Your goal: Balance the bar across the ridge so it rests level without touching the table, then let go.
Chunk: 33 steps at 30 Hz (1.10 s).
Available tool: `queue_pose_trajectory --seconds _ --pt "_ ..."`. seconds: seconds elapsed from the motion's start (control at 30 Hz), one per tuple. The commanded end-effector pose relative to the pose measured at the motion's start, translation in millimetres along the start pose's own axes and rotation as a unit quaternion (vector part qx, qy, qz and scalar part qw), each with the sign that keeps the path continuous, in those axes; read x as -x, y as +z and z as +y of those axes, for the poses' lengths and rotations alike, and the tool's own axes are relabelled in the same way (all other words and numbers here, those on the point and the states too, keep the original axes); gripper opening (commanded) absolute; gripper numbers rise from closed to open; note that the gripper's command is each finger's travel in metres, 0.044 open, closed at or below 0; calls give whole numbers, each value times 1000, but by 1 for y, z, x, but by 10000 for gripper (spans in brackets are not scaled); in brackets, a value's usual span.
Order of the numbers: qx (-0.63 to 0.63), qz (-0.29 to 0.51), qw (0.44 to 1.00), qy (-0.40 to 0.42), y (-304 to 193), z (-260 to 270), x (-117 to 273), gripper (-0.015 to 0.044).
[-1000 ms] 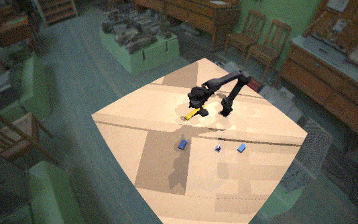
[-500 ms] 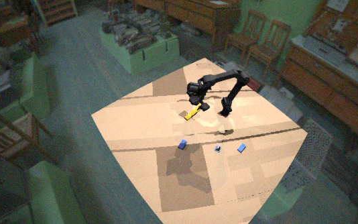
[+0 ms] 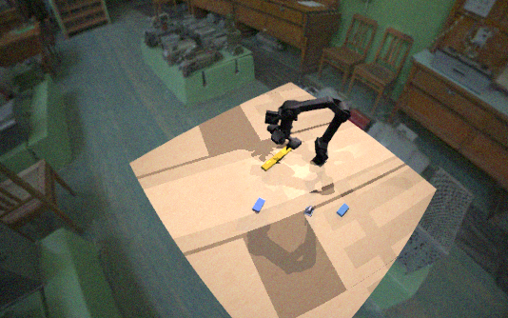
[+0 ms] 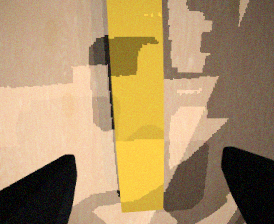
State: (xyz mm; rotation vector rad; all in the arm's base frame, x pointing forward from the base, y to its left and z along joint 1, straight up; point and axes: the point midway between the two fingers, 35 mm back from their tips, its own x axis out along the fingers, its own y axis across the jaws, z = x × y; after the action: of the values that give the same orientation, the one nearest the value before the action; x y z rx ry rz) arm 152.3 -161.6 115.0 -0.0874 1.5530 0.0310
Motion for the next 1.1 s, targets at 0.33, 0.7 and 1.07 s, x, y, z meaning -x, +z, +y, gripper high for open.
queue_pose_trajectory --seconds 0.33,0.7,1.07 --pt "8 1 1000 10 -3 0 -44 315" --pt "8 1 1000 10 -3 0 -53 315" --pt "8 1 1000 10 -3 1 -70 315"
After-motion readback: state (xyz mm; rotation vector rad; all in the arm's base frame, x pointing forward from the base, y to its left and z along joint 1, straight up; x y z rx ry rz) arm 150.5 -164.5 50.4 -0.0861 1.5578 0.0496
